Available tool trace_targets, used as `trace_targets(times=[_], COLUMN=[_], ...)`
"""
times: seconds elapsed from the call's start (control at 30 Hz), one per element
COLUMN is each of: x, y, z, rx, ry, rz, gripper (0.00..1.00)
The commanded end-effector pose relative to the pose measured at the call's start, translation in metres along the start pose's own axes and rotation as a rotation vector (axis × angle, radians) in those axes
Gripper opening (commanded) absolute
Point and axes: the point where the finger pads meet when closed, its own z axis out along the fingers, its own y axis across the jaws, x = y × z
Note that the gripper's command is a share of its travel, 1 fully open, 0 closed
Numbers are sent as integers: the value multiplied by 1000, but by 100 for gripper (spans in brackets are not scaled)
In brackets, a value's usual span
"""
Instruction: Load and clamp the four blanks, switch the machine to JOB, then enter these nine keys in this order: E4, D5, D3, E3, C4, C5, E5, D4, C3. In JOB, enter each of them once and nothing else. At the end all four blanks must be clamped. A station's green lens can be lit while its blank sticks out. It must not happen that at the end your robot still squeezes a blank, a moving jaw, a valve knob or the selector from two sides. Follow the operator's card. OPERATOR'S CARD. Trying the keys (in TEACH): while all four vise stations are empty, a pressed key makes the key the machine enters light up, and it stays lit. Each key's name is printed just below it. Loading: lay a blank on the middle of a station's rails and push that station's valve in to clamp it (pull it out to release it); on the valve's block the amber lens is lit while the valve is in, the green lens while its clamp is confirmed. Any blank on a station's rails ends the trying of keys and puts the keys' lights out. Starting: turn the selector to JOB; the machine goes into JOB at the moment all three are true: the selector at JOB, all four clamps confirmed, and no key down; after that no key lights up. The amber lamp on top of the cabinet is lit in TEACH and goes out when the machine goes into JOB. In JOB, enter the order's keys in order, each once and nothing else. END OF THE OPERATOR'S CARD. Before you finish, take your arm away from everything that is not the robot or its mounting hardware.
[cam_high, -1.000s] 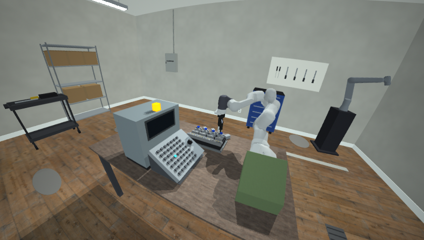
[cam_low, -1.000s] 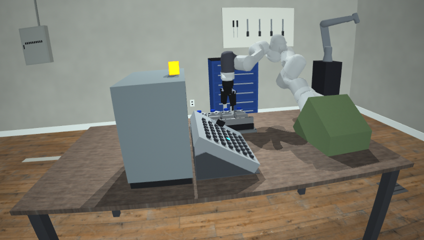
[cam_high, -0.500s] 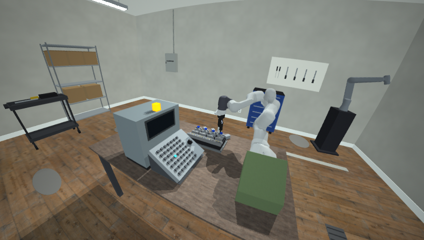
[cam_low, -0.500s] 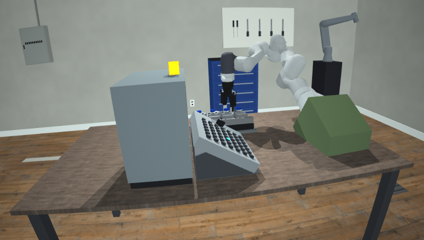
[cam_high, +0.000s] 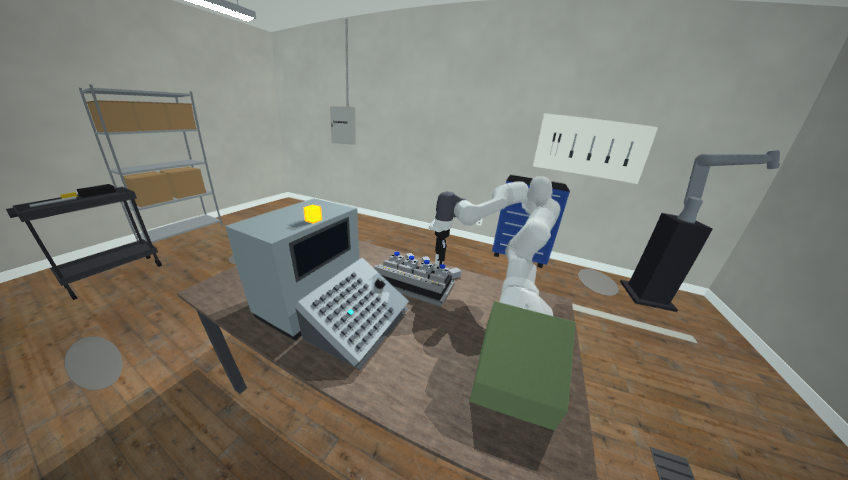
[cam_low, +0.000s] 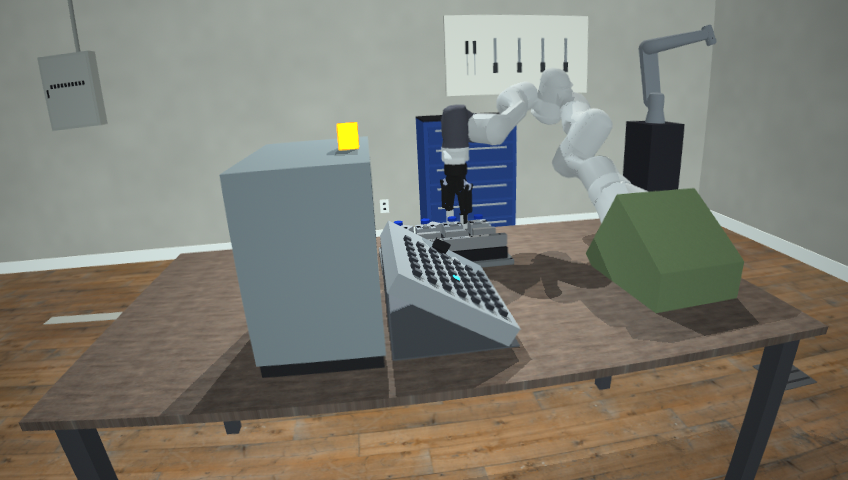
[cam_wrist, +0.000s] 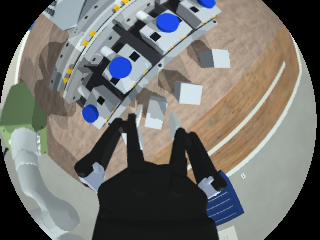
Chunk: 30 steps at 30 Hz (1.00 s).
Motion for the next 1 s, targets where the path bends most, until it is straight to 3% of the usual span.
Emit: trace_targets(times=[0.0, 0.97], x=[0, 0], y=[-1, -1], z=[2, 2], rx=[-1, -1], ry=[0, 0], rz=[2, 2], gripper=[40, 40])
